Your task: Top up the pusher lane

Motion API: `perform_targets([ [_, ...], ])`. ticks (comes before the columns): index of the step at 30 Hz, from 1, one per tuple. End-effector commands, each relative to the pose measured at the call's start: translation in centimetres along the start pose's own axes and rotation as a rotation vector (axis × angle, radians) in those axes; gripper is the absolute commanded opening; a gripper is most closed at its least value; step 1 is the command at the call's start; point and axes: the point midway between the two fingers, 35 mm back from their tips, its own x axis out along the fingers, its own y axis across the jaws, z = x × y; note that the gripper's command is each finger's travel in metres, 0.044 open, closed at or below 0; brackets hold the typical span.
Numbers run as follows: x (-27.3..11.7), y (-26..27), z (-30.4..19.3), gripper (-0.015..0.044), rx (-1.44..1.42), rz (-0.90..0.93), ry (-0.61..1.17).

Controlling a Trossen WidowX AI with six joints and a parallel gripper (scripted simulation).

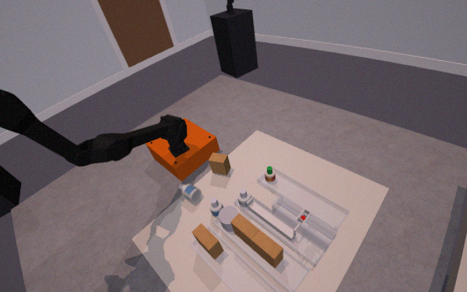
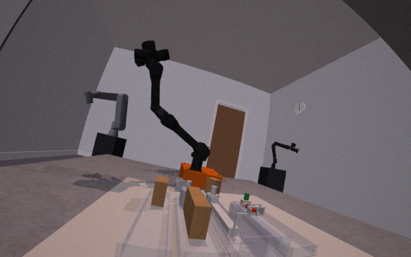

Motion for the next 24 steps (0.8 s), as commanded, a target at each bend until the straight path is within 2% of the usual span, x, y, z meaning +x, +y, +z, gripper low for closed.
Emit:
perform_targets([
  [1,0.1,-0.1,0.0,0.0426,0.000,-0.003,0.000],
  [5,1.6,-3.0,-0.8,0.0440,-0.001,-0.067,0.010],
  [14,5.0,-15.3,-4.5,0.0440,0.006,-0.351,0.054],
  [24,3.0,-29.9,-9.3,0.0440,-0.039,-0.733,0.123],
])
